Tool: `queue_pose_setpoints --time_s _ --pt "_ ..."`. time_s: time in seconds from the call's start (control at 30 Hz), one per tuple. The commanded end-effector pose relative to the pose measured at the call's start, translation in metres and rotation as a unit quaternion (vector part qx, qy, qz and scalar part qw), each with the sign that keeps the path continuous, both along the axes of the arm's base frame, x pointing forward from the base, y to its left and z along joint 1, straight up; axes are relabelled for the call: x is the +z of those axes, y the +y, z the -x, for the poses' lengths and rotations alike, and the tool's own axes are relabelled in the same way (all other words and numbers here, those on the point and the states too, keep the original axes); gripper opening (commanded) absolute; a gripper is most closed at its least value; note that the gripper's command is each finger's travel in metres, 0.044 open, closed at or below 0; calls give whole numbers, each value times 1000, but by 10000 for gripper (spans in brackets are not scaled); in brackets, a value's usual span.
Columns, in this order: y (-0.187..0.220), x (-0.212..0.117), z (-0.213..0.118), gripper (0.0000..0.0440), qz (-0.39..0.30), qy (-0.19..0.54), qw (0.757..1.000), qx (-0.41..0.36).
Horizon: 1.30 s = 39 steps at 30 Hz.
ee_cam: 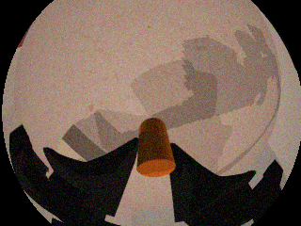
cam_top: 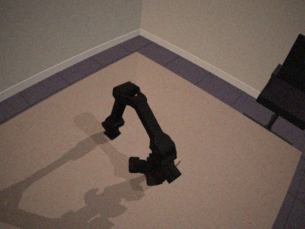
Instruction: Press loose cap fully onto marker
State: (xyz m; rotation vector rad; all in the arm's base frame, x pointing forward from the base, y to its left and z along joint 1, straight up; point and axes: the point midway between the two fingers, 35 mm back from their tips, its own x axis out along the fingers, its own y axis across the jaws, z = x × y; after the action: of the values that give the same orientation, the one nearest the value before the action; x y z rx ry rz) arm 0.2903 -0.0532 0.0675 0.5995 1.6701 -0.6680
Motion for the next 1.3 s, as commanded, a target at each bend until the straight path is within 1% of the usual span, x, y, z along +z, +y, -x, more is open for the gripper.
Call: queue_pose_setpoints --time_s 0.0,0.33,0.7,1.07,1.27 --pt "0 12 -8 82 9 -24 1000 12" --pt "13 46 -22 74 15 -68 997 37" --pt "56 77 -30 64 7 -91 994 54" --pt "102 96 -29 47 0 -94 993 70" --pt "119 101 -26 36 -2 -90 993 77"
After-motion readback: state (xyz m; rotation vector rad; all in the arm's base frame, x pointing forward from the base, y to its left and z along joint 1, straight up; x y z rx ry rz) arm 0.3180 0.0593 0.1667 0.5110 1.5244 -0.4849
